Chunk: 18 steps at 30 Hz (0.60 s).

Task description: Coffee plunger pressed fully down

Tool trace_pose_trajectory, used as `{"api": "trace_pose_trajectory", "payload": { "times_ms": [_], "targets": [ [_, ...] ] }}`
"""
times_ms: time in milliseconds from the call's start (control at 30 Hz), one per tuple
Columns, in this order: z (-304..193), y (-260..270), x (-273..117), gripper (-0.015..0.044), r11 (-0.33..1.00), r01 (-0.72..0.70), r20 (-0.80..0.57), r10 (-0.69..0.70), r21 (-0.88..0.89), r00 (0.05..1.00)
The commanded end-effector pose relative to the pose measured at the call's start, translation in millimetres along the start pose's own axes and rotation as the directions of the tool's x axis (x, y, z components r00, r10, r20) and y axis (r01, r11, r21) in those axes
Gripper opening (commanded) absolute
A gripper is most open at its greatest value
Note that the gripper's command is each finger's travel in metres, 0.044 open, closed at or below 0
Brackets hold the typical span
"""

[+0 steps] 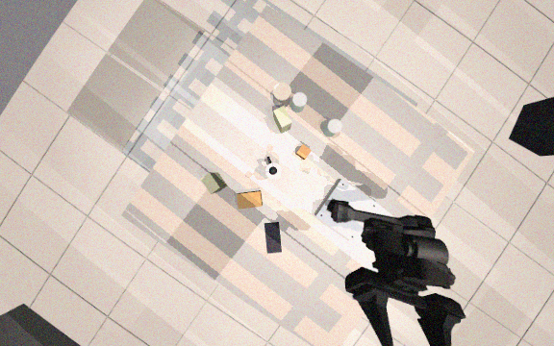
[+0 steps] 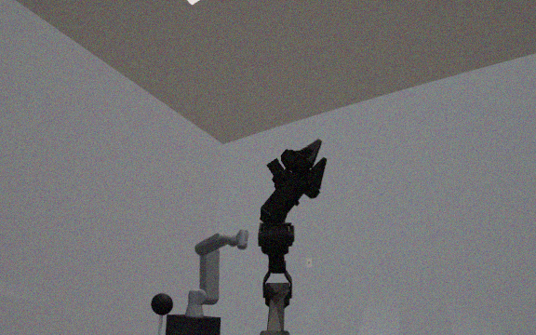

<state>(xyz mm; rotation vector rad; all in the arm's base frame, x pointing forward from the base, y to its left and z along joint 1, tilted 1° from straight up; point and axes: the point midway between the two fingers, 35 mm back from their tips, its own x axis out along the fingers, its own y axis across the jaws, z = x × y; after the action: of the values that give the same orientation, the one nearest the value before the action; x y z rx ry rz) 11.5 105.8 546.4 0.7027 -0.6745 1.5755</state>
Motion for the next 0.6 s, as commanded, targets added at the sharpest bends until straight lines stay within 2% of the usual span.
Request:
{"api": "trace_pose_trajectory", "payload": {
  "times_ms": [0,267,433,567],
  "targets": [
    [2,-79,-3,0.0440,0.941,0.327,0.017,-0.327,-0.088,0.945],
    [-3,-168,-43,0.0440,0.698,0.680,-0.008,-0.699,-0.222,0.715],
    [-9,-210,-84,0.0440,0.481,0.814,-0.041,-0.867,-0.325,0.496],
    [-15,-233,-125,0.0440,0.292,0.861,-0.075,-0.955,-0.417,0.288]
  ]
}}
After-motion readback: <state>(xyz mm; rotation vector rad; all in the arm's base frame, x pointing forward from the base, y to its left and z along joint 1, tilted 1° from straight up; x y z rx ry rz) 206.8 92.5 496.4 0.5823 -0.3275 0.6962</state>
